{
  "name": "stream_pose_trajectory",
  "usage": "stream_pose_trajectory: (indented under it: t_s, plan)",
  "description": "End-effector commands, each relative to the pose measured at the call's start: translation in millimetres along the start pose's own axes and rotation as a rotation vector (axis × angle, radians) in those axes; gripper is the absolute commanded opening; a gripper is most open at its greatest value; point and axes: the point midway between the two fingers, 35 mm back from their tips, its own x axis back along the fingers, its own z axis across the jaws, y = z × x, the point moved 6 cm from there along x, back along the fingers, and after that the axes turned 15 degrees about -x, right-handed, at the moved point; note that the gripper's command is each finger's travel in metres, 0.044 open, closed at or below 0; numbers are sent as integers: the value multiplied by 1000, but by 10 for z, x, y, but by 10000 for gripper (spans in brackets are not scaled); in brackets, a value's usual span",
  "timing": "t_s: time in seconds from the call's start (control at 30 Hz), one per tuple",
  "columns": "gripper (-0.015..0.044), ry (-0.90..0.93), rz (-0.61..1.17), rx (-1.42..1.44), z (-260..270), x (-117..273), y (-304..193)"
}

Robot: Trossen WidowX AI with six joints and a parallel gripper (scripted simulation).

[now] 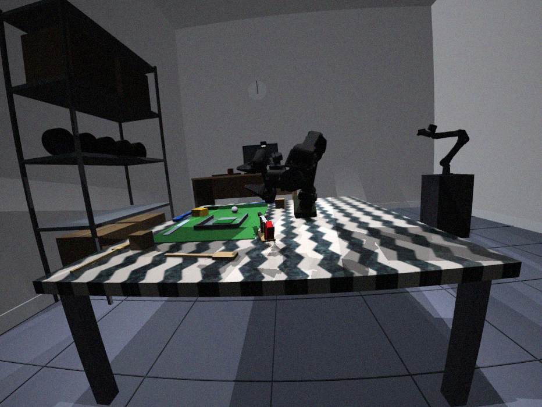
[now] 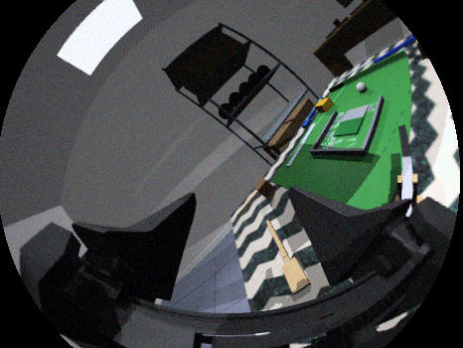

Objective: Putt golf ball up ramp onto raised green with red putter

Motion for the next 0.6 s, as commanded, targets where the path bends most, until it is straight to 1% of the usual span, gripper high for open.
stream_pose_trajectory:
  t_s: [0.0,0.03,0.13,0.33,0.47,0.57]
  plan:
    - [426,-9,-1,13,-18,-16,0]
    - [440,-37,-5,50,-73,-65,3]
    - [440,-211,-23,251,-386,-336,63]
    - [440,-660,-30,570,-1018,-805,399]
    - [440,-987,15,664,-1364,-983,706]
    - [440,-1233,84,662,-1574,-1050,943]
